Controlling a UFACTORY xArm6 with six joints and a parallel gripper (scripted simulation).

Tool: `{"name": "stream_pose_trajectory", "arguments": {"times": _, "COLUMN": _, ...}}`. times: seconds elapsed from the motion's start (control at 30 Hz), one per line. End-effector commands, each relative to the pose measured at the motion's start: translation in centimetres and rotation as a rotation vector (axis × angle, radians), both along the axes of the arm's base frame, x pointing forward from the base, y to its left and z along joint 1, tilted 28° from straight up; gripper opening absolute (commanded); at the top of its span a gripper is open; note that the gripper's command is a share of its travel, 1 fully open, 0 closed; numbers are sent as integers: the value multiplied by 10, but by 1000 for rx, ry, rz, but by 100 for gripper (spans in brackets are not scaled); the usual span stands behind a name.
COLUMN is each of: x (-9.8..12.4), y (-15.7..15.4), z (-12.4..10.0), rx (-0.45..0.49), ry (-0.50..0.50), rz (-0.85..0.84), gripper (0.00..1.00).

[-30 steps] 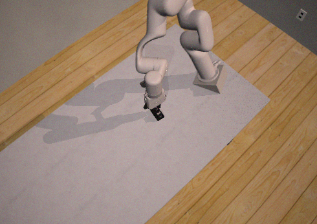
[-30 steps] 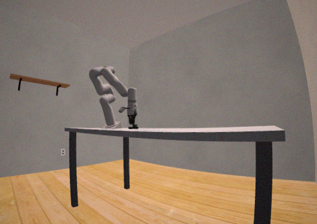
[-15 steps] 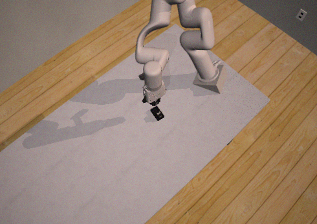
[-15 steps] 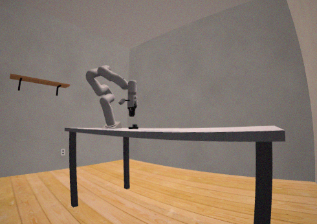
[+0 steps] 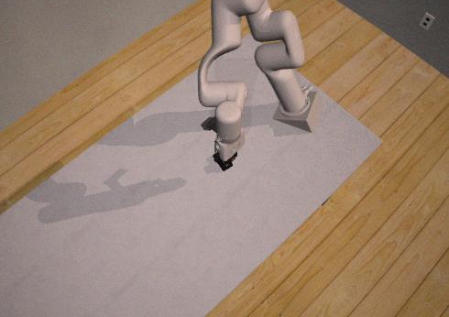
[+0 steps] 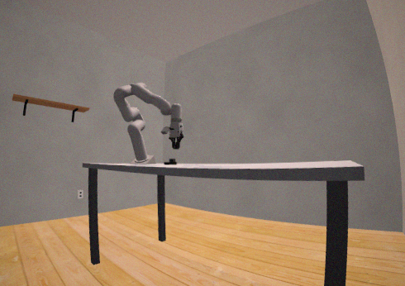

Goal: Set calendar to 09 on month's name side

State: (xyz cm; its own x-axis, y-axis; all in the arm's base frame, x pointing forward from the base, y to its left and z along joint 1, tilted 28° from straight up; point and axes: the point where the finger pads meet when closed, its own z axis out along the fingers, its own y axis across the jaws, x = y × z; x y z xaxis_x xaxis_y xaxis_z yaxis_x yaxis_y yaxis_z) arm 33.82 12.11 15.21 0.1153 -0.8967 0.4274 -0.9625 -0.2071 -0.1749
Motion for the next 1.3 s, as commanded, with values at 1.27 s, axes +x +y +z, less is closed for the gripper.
{"name": "stream_pose_trajectory", "arguments": {"times": 1.27, "x": 26, "y": 24, "z": -93, "rx": -45, "ry": 63, "rz": 139, "gripper": 27}}
